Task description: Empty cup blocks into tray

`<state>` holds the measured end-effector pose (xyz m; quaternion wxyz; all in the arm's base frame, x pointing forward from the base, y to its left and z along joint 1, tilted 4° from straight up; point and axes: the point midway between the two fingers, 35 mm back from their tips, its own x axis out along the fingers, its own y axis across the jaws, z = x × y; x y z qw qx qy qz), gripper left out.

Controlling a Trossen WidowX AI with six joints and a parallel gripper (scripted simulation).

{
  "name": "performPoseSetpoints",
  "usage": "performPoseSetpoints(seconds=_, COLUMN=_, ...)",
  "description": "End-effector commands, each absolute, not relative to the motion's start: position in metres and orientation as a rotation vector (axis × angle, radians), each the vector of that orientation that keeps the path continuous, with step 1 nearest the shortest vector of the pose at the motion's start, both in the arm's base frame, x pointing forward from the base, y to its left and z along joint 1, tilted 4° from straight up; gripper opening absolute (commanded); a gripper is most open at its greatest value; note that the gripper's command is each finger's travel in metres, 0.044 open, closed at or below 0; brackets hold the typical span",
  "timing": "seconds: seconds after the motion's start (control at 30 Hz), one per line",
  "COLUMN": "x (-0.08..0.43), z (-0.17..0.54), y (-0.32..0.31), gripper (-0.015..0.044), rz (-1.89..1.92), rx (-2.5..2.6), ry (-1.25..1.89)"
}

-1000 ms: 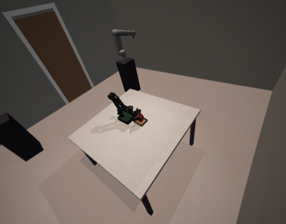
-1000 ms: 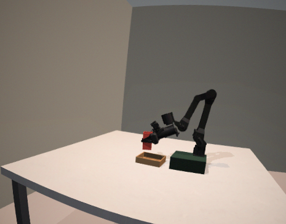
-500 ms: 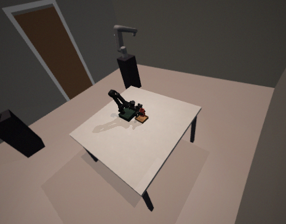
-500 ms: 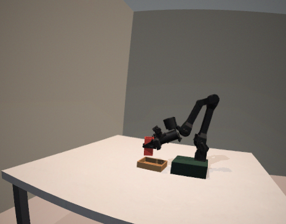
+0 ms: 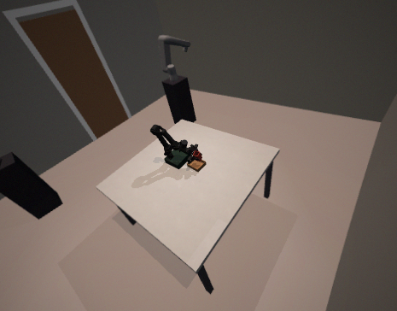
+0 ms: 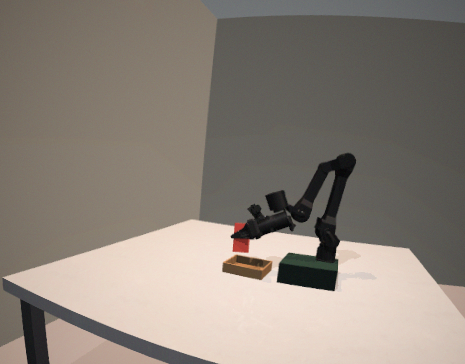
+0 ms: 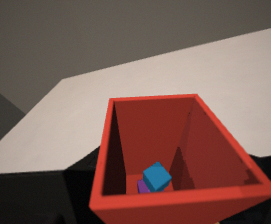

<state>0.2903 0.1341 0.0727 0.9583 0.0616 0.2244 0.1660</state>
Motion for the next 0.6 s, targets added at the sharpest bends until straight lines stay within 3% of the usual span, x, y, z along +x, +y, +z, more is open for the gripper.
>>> performPoseSetpoints(seconds=0.0, x=0.2906, z=0.0718, y=0.1336, gripper=0.0, rz=0.315, rx=0.198, ry=0.467)
performPoseSetpoints(seconds=0.57, x=0.2913, z=0.0695, y=0.1342, gripper=0.0, rz=0.226, rx=0.559, ry=0.524)
